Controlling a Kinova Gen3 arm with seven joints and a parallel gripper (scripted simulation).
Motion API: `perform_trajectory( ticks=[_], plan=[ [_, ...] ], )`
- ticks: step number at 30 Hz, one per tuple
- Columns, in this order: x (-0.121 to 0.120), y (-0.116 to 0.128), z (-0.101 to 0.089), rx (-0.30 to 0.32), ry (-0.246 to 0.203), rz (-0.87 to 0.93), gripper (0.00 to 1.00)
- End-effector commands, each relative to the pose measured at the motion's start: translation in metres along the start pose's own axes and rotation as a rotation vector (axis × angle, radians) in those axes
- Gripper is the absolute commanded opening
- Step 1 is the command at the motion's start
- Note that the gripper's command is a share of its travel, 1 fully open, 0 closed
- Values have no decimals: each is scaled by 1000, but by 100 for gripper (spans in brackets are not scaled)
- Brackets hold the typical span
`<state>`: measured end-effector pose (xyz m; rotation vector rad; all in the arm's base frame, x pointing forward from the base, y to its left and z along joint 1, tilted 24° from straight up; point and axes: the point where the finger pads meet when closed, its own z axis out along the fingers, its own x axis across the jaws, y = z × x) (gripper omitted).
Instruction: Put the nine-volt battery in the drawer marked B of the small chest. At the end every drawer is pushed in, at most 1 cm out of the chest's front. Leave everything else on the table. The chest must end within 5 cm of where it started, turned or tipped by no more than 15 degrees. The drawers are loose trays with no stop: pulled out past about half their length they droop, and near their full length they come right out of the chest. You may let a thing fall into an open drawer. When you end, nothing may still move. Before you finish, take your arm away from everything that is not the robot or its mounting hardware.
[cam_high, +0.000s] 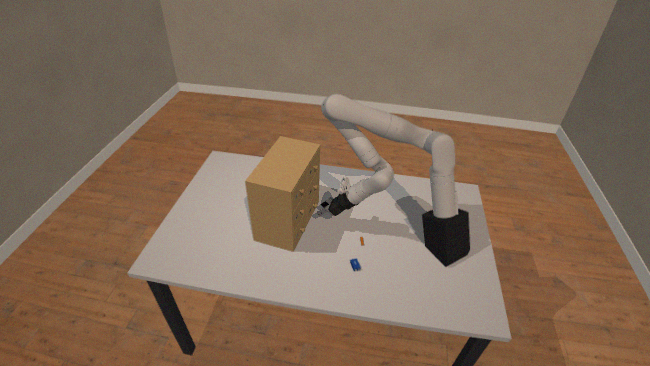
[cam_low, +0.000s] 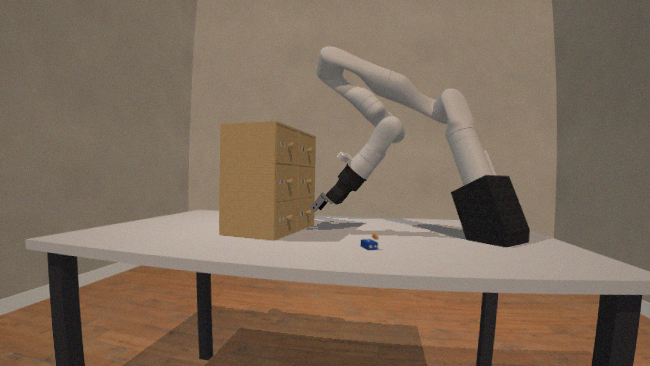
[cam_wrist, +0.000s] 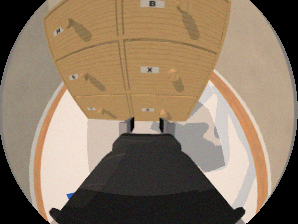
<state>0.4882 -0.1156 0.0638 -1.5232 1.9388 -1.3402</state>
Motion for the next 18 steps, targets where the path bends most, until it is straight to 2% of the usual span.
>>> perform_trajectory(
  ticks=[1, 18],
  plan=[
    [0, -1, 0, 1, -1, 0, 100],
    [0, -29, -34, 3, 6, 7, 100]
  ],
)
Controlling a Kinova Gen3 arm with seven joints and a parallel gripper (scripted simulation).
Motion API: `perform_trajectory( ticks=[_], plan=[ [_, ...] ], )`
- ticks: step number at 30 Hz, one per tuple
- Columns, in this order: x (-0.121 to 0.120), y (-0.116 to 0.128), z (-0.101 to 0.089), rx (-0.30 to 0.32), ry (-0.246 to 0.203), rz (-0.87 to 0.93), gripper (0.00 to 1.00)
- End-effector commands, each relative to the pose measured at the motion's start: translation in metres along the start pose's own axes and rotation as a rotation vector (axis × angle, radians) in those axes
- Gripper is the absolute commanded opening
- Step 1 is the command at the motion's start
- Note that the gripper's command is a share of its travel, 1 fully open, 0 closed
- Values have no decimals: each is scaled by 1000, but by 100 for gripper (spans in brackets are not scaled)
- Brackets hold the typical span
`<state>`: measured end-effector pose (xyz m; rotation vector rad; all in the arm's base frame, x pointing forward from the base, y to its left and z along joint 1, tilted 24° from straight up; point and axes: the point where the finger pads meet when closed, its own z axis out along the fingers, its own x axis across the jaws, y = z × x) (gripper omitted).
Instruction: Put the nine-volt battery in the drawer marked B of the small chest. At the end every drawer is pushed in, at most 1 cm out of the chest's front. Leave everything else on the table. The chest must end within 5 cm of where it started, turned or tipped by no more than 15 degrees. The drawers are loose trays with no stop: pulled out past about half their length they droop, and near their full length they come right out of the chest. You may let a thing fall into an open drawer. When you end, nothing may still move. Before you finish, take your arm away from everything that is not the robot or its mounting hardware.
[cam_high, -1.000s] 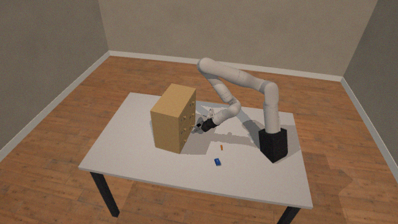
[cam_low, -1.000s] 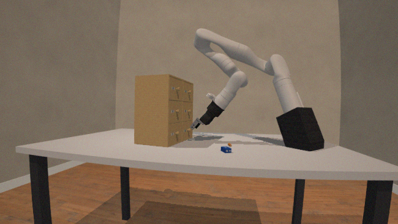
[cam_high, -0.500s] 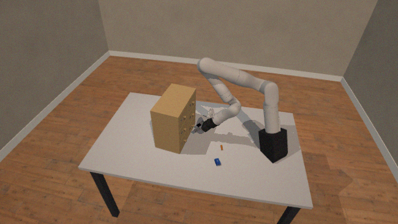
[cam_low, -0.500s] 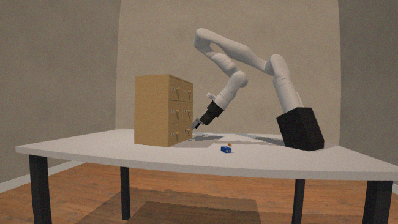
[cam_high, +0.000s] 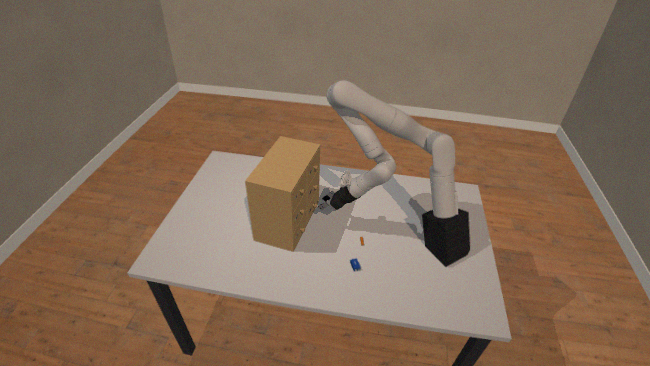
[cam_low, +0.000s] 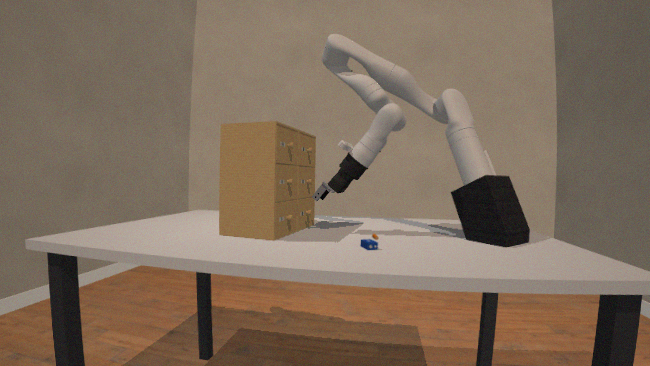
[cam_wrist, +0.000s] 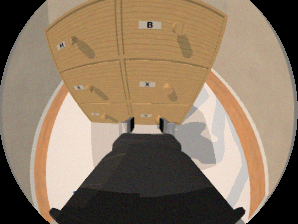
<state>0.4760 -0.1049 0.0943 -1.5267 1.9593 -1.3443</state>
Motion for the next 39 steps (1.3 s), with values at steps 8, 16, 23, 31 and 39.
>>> perform_trajectory(
  ticks=[8, 16, 23, 31, 39],
  plan=[
    [-4, -11, -5, 17, -8, 9, 100],
    [-4, -11, -5, 15, -8, 9, 100],
    [-3, -11, -6, 10, -7, 9, 100],
    [-3, -11, -8, 1, -7, 9, 100],
    [-3, -11, -11, -19, -7, 8, 100]
  ],
)
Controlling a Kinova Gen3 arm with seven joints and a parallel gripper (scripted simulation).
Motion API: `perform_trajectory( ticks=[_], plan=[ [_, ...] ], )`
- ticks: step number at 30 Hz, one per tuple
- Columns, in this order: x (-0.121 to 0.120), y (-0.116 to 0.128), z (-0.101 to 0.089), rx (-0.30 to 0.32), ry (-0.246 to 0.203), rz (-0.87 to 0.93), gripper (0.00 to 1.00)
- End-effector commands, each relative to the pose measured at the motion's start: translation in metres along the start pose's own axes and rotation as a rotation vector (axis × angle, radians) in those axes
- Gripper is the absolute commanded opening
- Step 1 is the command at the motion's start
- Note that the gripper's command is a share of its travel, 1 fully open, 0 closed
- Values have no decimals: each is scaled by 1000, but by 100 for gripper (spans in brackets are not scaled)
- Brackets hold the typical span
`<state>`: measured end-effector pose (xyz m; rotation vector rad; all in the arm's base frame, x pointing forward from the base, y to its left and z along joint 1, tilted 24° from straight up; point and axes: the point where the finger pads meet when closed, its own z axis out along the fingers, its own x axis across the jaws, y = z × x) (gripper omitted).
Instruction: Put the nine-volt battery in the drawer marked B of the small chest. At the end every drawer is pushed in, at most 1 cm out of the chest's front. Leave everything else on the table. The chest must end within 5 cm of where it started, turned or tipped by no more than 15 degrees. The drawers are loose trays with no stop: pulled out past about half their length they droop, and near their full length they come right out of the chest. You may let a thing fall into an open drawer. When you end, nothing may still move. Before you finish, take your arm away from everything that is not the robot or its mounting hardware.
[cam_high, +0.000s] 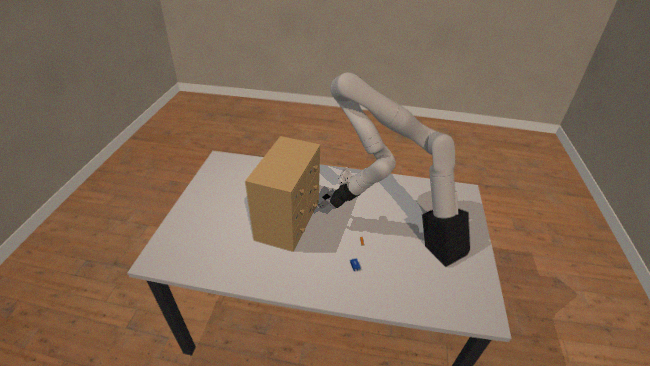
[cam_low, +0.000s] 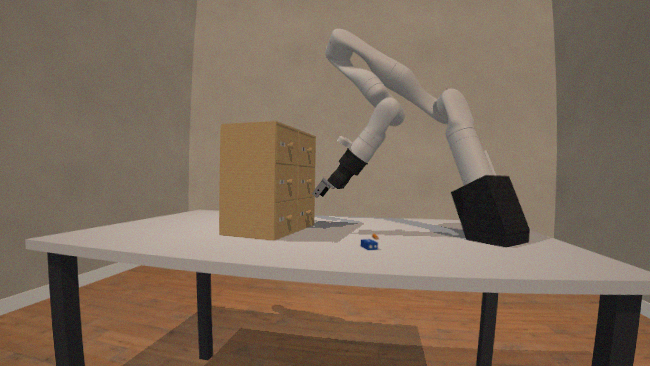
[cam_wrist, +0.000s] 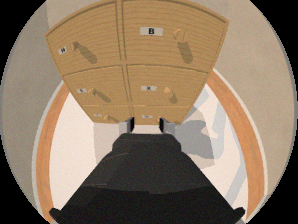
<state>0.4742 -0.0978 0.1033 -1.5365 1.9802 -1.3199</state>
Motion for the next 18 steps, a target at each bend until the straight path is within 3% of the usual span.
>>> perform_trajectory(
  ticks=[1, 18],
  plan=[
    [0, -5, -3, 2, -3, 6, 100],
    [0, -5, -13, -60, -3, 5, 100]
  ],
)
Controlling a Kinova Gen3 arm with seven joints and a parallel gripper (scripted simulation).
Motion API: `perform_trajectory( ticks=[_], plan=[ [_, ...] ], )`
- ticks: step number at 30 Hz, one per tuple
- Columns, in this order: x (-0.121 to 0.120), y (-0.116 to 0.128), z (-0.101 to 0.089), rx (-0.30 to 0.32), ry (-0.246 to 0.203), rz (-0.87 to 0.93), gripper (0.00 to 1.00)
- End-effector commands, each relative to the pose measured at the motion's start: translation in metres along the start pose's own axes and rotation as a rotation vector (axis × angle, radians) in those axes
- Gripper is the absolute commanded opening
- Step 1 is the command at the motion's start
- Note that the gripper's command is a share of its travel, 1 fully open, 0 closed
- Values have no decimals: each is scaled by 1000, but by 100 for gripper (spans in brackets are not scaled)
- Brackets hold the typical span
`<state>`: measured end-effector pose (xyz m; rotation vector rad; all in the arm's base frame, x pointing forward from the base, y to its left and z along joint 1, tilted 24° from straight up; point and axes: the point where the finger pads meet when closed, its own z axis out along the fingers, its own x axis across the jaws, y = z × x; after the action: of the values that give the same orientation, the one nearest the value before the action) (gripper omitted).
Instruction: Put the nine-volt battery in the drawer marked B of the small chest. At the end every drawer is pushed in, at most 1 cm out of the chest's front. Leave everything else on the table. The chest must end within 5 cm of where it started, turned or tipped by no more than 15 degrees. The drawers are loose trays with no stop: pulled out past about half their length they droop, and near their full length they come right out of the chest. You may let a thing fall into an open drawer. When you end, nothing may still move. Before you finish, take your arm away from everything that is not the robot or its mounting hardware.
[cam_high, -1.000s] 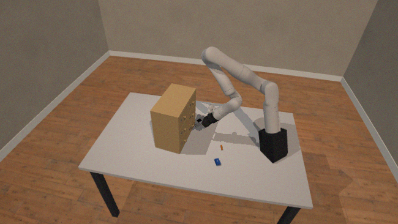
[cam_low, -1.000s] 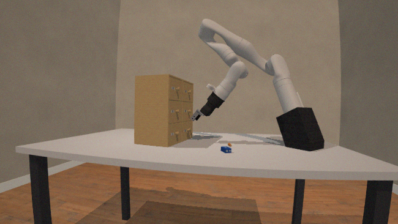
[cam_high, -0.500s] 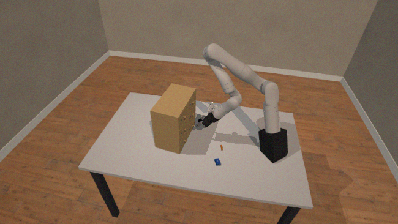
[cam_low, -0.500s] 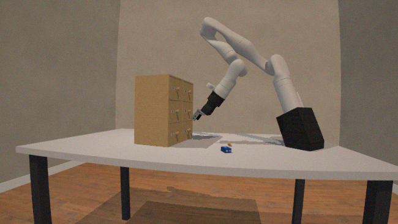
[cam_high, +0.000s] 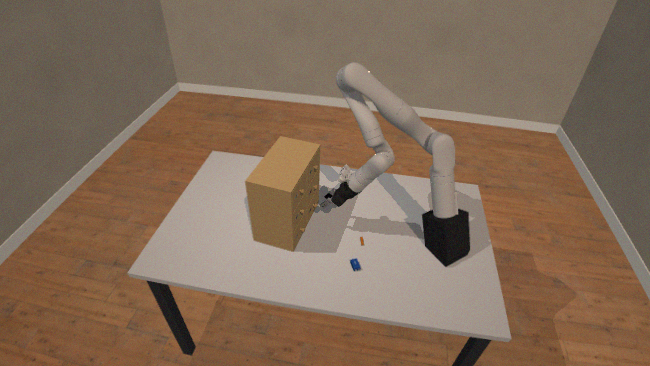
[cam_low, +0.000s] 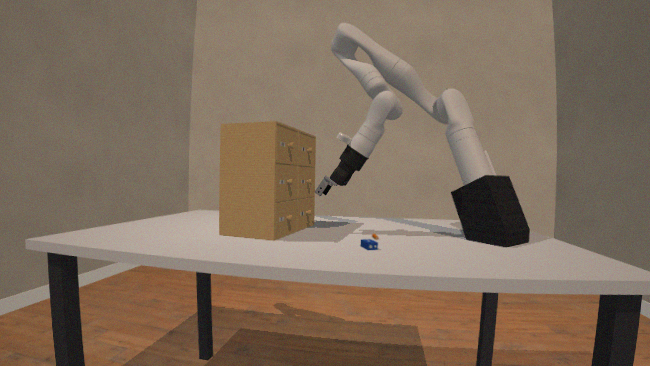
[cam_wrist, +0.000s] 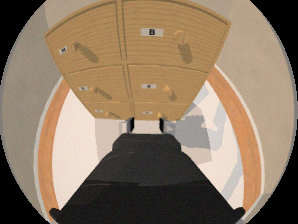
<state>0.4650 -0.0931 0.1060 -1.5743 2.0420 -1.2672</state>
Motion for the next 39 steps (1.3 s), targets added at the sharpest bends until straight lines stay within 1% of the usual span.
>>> perform_trajectory(
  ticks=[1, 3, 18, 20, 35, 39],
  plan=[
    [0, -9, -5, 3, -3, 11, 100],
    [0, -9, -5, 3, -3, 11, 100],
    [0, -8, -21, -93, -4, 9, 100],
    [0, -8, -21, -93, -4, 9, 100],
    [1, -8, -38, -190, -4, 8, 100],
    [1, -8, -41, -203, -5, 8, 100]
  ],
)
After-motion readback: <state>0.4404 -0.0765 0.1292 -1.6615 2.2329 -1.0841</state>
